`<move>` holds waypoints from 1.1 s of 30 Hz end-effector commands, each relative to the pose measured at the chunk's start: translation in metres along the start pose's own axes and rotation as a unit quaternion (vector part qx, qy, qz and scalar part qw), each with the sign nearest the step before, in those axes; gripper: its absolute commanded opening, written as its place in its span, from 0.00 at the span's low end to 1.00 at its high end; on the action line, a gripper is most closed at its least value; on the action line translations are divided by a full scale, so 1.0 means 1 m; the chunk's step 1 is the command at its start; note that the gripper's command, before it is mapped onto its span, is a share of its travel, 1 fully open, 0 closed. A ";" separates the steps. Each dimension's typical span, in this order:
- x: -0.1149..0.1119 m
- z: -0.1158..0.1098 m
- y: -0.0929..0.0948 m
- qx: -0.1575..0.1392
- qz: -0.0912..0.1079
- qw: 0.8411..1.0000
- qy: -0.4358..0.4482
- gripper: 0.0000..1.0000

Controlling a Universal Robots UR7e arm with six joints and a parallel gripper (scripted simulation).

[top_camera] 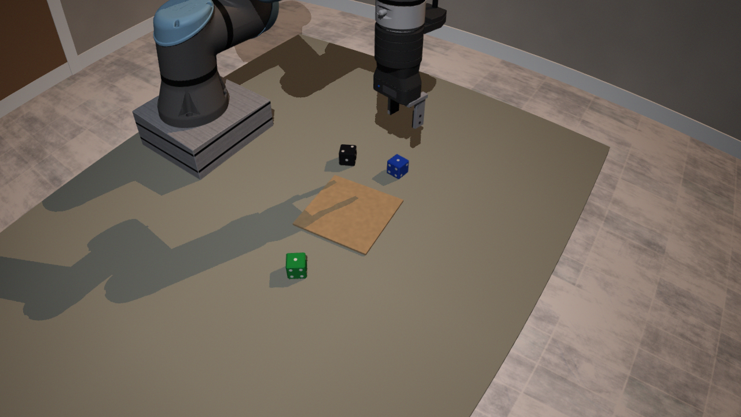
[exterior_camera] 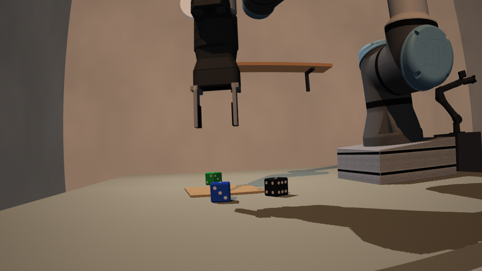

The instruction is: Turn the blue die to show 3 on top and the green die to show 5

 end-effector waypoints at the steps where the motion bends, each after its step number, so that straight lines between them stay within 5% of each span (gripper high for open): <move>1: 0.000 0.000 0.000 0.000 -0.001 1.000 0.000 1.00; 7: -0.003 -0.012 0.023 0.000 -0.001 1.000 -0.021 1.00; 11: -0.003 -0.013 0.025 0.000 -0.001 1.000 -0.023 1.00; 12: -0.003 -0.013 0.025 0.000 -0.001 1.000 -0.023 0.87; 33: -0.003 -0.013 0.025 0.000 -0.001 1.000 -0.023 0.87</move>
Point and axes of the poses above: the point where the finger pads meet when closed, its own y axis out along the fingers, its own x axis across the jaws, z = x × y, the point moved 7 cm from there along -y, back along the fingers, and after that the axes turned 8 degrees about -y, right-handed, at the moved point
